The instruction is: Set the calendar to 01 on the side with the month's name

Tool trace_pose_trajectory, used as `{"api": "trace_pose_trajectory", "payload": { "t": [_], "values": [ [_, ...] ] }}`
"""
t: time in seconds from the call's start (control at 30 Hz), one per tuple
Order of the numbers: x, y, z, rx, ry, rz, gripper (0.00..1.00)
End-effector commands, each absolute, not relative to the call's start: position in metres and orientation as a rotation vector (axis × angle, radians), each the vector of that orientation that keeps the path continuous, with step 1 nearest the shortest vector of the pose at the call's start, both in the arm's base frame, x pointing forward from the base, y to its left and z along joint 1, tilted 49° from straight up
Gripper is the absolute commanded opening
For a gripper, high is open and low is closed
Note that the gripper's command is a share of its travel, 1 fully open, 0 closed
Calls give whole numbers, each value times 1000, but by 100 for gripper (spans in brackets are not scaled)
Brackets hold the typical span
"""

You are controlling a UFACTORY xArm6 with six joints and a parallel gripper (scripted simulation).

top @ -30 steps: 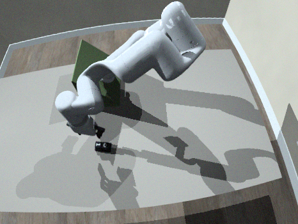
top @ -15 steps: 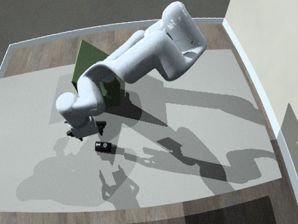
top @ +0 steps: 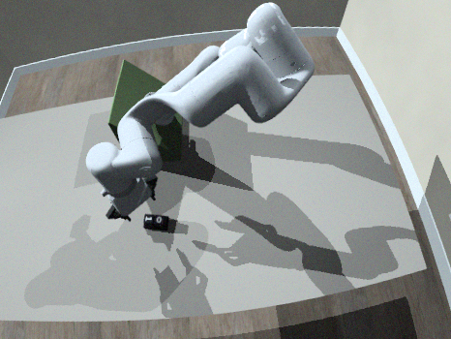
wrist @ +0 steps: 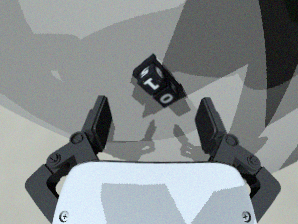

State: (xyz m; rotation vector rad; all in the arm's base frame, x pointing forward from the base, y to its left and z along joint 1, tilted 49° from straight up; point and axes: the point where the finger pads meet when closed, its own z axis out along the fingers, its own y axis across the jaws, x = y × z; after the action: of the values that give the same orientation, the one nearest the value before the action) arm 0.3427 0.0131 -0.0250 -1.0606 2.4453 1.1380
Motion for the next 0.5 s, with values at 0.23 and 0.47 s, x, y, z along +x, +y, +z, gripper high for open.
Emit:
{"api": "trace_pose_trajectory", "payload": {
  "t": [0.23, 0.47],
  "values": [
    [350, 14, -19, -1426, 2122, 1009, 100],
    [353, 16, -17, -1608, 1925, 929, 100]
  ]
}}
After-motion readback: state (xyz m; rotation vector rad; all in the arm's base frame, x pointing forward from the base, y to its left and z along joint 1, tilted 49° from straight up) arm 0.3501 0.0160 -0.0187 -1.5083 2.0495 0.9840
